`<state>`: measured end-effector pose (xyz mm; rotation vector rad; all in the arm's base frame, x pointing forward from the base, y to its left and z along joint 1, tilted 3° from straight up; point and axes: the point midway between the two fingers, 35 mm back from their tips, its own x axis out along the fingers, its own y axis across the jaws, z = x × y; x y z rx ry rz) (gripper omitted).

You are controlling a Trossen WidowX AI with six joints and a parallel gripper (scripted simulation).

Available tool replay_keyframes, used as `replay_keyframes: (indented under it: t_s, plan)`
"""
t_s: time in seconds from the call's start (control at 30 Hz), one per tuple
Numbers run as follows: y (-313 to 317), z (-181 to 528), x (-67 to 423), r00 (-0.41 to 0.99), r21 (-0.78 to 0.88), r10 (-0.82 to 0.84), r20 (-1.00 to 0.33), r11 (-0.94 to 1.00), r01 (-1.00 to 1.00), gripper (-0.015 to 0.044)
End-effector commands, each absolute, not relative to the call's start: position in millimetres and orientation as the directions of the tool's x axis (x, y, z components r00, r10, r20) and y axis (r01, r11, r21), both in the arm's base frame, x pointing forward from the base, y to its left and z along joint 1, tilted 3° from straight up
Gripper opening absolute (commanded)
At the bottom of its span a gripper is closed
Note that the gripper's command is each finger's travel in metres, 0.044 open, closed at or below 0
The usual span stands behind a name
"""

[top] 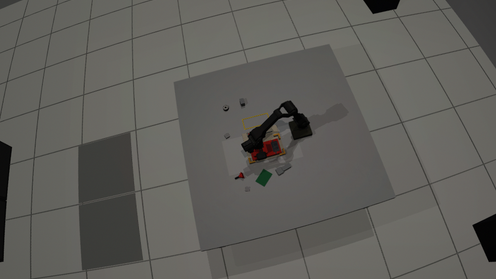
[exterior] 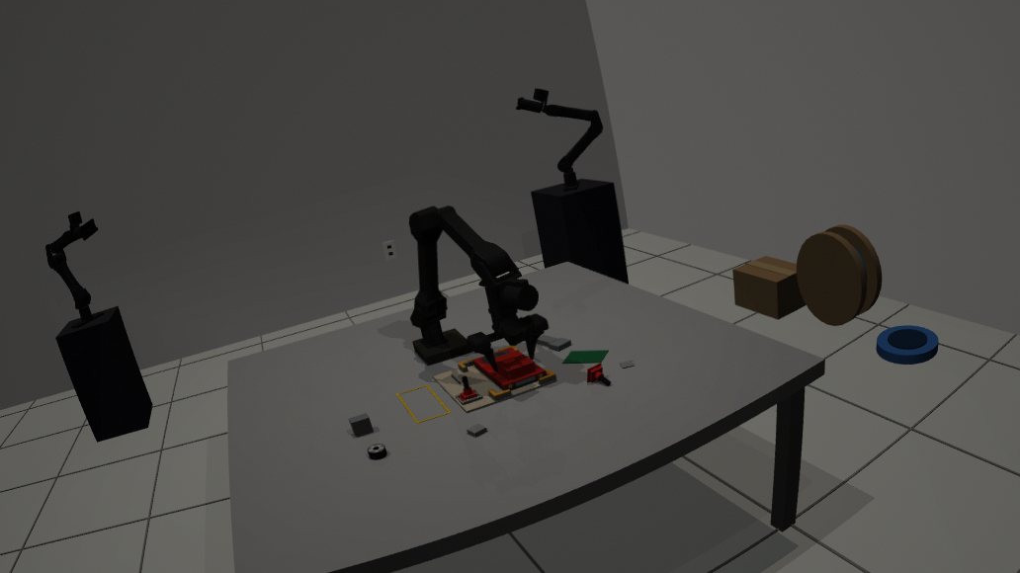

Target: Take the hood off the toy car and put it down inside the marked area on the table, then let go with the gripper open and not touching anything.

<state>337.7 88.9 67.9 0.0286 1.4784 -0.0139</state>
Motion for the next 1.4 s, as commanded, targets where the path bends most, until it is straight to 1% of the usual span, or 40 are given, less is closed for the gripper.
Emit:
replay_keyframes:
  t_s: [0.0, 0.07, 0.2, 0.5, 0.83, 0.87, 1.37]
  plan:
    - [88.0, 63.2, 336.8, 0.086, 0.005, 0.002, -0.996, 1.0, 0.026, 0.044]
    - [88.0, 63.1, 336.8, 0.086, 0.005, 0.002, -0.996, 1.0, 0.026, 0.044]
    - [88.8, 66.6, 337.5, 0.091, 0.01, 0.008, -0.996, 1.0, 0.027, 0.0335]
    - [88.8, 66.6, 337.5, 0.091, 0.01, 0.008, -0.996, 1.0, 0.027, 0.0275]
    - [88.8, 71.4, 337.3, 0.091, 0.01, 0.008, -0.996, 1.0, 0.027, 0.0012]
    - [88.8, 72.1, 337.3, 0.091, 0.01, 0.008, -0.996, 1.0, 0.027, 0.0]
    - [88.7, 81.9, 336.6, 0.091, 0.009, 0.007, -0.996, 1.0, 0.027, 0.0]
